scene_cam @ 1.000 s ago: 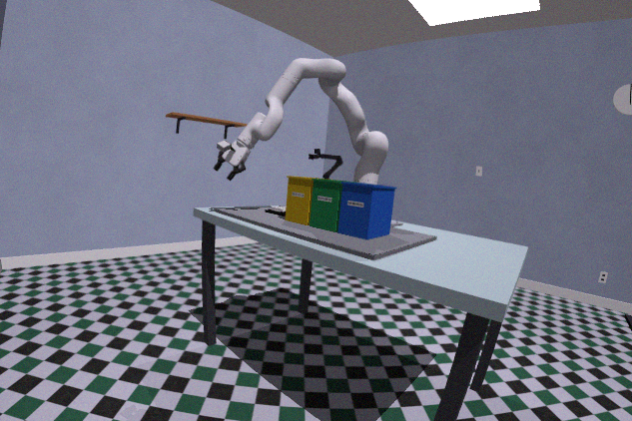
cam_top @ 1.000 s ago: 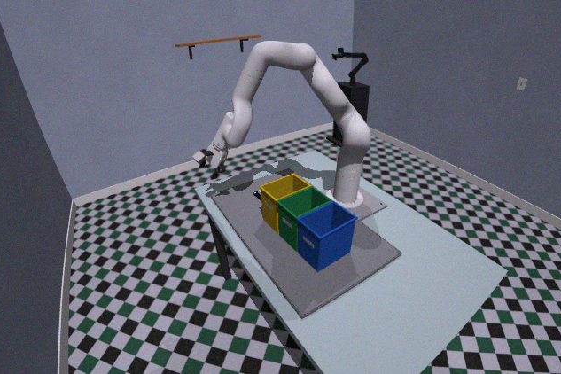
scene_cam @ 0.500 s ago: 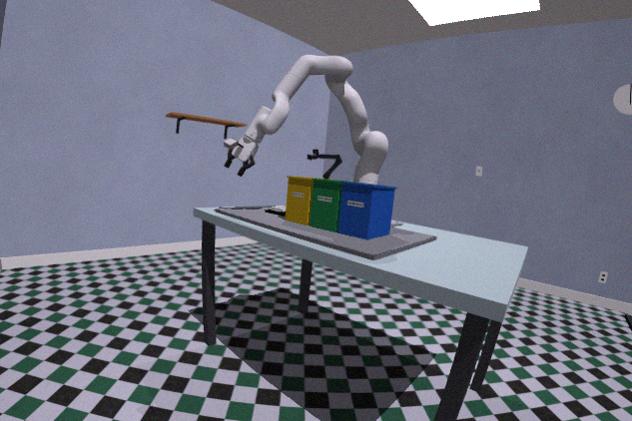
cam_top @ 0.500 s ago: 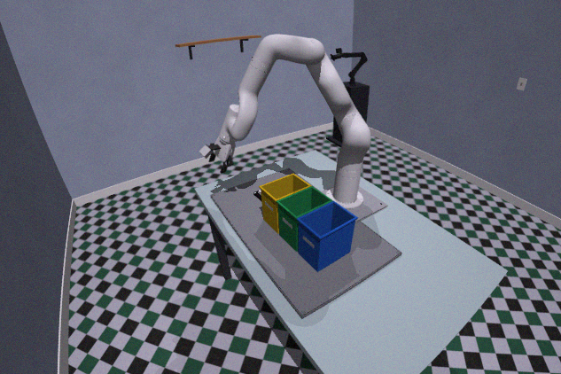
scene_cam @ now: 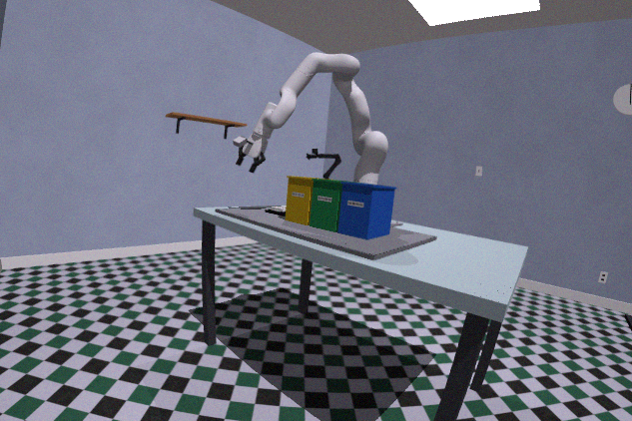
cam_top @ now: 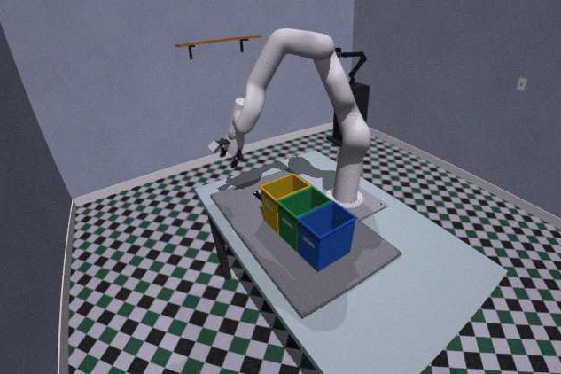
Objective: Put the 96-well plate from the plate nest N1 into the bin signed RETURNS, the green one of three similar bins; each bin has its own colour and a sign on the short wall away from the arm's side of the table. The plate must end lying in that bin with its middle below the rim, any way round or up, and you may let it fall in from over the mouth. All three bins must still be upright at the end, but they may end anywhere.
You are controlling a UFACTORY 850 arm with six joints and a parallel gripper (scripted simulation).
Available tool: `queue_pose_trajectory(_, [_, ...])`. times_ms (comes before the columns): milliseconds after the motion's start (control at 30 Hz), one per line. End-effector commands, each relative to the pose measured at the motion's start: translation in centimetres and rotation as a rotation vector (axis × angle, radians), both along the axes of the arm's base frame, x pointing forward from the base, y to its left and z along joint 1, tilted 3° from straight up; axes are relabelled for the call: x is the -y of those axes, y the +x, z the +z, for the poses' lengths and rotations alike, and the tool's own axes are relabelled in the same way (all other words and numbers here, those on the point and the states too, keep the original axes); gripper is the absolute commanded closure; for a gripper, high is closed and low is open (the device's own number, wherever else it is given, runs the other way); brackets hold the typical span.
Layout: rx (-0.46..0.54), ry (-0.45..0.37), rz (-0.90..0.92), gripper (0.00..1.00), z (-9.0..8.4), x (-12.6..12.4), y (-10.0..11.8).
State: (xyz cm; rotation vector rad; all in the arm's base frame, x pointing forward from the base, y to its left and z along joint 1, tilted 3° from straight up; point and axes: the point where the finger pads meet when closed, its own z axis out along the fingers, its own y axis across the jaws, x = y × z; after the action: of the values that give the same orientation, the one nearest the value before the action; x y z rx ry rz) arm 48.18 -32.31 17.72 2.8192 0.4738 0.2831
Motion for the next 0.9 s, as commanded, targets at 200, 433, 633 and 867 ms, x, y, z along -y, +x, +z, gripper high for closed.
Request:
queue_pose_trajectory(200, [-0.059, 0.041, -0.047, 0.00, 1.6, -1.4, -4.4])
queue_pose_trajectory(433, [-0.114, 0.084, -0.092, 0.00, 2.0, -1.9, -5.8])
queue_pose_trajectory(633, [-0.114, 0.084, -0.092, 0.00, 2.6, -3.0, -8.1])
queue_pose_trajectory(867, [-0.166, 0.134, -0.133, 0.00, 3.2, -4.2, -10.2])
